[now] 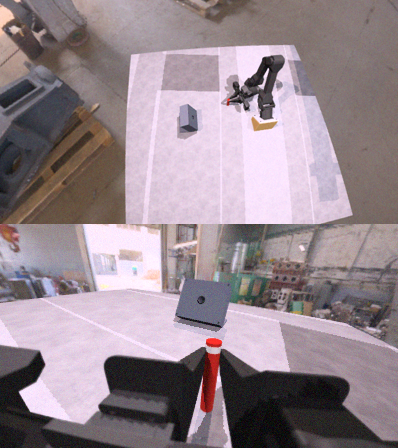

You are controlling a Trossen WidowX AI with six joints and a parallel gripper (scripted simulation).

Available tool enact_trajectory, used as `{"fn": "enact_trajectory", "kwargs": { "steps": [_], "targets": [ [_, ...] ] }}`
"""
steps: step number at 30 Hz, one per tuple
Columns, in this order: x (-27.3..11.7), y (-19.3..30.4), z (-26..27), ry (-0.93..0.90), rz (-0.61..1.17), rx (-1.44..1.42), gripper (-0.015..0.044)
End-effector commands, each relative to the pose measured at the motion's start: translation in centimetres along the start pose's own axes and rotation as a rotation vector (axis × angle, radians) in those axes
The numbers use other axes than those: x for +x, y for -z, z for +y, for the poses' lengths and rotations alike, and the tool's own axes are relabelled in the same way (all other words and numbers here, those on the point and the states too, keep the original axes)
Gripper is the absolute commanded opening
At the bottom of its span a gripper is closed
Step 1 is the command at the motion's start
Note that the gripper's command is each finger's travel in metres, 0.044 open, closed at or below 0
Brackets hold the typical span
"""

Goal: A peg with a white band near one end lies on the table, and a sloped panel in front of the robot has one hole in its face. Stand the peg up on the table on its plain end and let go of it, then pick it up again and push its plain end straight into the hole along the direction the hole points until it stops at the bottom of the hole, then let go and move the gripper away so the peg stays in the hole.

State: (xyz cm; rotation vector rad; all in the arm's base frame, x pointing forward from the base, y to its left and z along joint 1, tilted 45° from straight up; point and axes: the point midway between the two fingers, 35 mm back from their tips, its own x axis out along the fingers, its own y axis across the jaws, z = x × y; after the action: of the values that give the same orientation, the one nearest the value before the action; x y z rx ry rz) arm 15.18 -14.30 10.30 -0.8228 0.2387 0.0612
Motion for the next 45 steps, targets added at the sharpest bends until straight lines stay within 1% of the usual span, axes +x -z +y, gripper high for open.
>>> {"fn": "enact_trajectory", "kwargs": {
  "steps": [1, 10, 11, 14, 43, 45],
  "targets": [
    [-0.1, 0.24, -0.03, 0.0, 0.001, 0.0, 0.0049],
    [-0.21, 0.33, 0.01, 0.002, -0.016, -0.004, 0.0049],
    [-0.13, 0.09, 0.05, 0.003, -0.019, -0.005, 0.0056],
    [-0.14, 0.09, 0.05, 0.003, -0.02, -0.005, 0.013],
    [-0.14, 0.09, 0.05, 0.003, -0.02, -0.005, 0.013],
    [-0.14, 0.09, 0.05, 0.003, -0.02, -0.005, 0.0183]
  ]
}}
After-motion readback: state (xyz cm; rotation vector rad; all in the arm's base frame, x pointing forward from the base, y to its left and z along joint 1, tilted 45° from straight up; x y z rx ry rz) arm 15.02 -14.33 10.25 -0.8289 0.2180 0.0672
